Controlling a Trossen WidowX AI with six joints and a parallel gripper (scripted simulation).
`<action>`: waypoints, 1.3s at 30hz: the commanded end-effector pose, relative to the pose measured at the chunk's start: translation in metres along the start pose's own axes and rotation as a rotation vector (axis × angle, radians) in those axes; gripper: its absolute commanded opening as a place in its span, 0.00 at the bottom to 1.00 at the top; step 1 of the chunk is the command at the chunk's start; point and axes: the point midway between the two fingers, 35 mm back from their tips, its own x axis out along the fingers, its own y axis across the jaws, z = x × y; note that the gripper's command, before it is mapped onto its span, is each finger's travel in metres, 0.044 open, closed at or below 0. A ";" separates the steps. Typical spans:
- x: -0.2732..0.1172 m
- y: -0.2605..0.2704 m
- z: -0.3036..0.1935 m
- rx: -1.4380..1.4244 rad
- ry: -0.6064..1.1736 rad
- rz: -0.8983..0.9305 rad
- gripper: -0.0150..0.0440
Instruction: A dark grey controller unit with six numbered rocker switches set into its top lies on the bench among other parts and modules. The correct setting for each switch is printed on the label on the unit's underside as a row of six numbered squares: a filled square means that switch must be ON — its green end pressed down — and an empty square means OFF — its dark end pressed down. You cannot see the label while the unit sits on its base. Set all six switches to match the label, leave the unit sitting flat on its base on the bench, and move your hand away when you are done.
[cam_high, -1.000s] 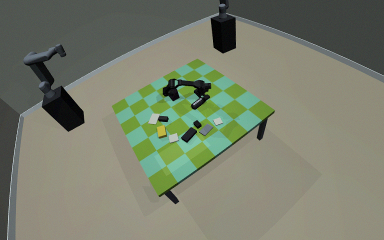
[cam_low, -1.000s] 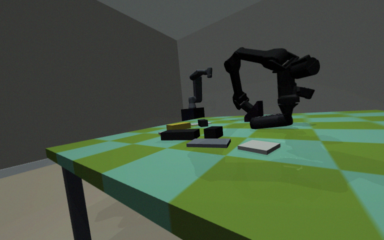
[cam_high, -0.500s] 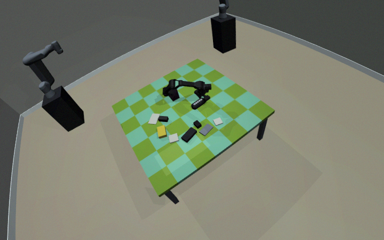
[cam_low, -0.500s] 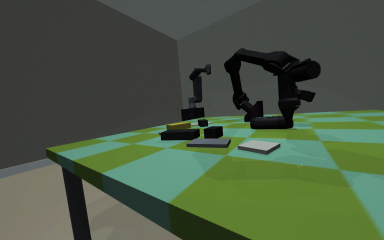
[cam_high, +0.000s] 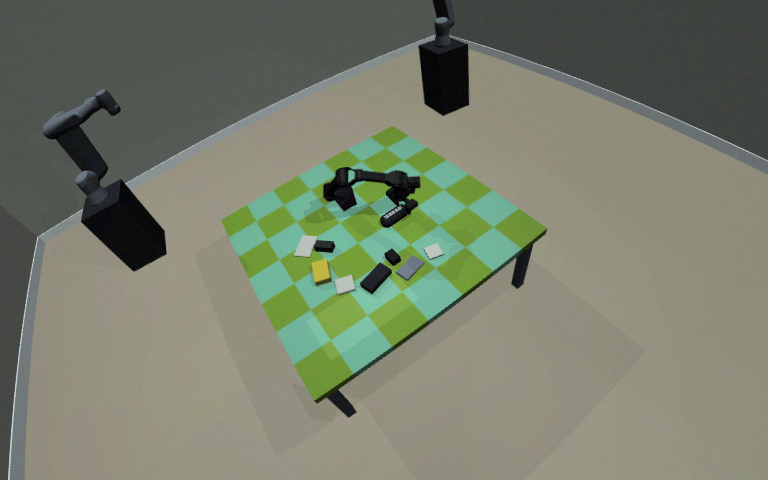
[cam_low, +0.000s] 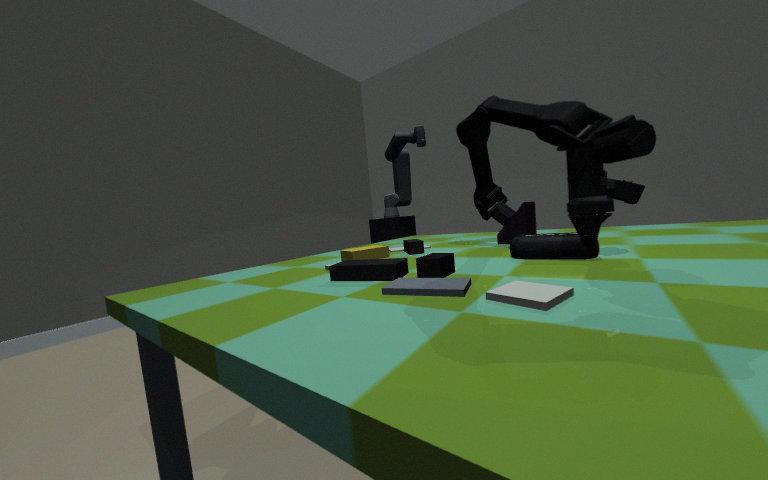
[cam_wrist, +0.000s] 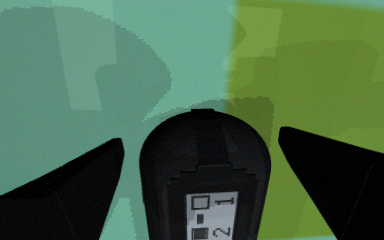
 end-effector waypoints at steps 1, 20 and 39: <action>0.000 0.000 0.000 0.000 0.000 -0.001 1.00; -0.040 -0.001 -0.060 -0.001 0.003 0.001 1.00; -0.050 0.005 -0.060 0.370 -0.034 -0.095 0.64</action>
